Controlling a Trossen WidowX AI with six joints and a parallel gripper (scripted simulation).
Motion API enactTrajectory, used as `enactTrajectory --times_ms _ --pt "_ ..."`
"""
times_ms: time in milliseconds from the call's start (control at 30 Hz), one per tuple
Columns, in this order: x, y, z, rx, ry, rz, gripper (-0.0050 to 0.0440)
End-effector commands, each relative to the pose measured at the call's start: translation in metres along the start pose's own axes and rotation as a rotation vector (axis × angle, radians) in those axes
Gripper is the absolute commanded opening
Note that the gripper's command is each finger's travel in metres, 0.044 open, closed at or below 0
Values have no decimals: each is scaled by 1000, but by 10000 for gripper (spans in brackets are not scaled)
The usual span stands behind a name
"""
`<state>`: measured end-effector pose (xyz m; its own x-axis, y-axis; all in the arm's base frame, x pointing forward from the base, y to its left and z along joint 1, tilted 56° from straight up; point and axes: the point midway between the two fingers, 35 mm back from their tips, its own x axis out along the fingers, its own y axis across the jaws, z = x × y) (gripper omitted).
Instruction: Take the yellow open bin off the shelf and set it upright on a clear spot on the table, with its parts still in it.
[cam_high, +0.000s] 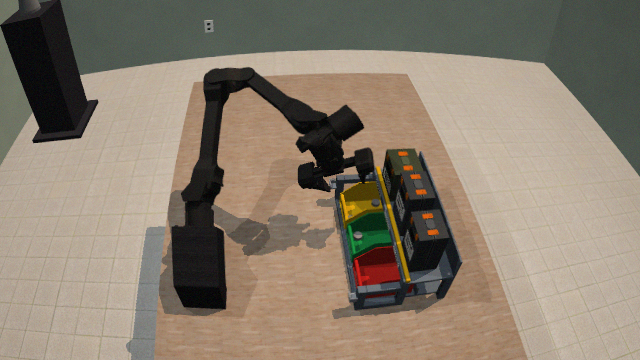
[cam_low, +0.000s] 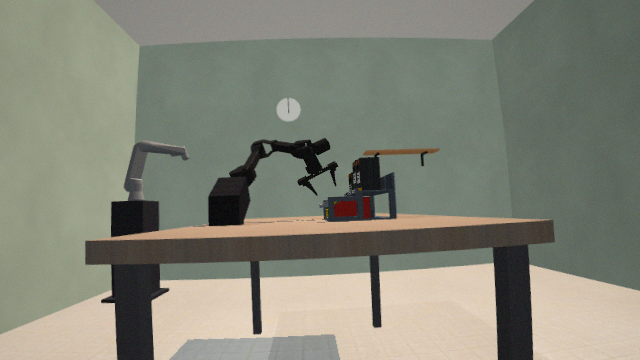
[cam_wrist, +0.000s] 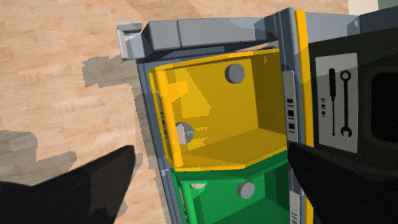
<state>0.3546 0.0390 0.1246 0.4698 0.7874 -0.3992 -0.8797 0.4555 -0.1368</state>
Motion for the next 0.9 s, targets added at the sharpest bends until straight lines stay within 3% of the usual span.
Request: enactTrajectory --times_ms 0,300,467,867 --pt "5 -3 0 -36 35 97 440" --pt "5 -3 0 -36 35 97 440" --pt "-2 -1 6 -105 111 320 440" --pt "-2 -1 6 -105 111 320 440"
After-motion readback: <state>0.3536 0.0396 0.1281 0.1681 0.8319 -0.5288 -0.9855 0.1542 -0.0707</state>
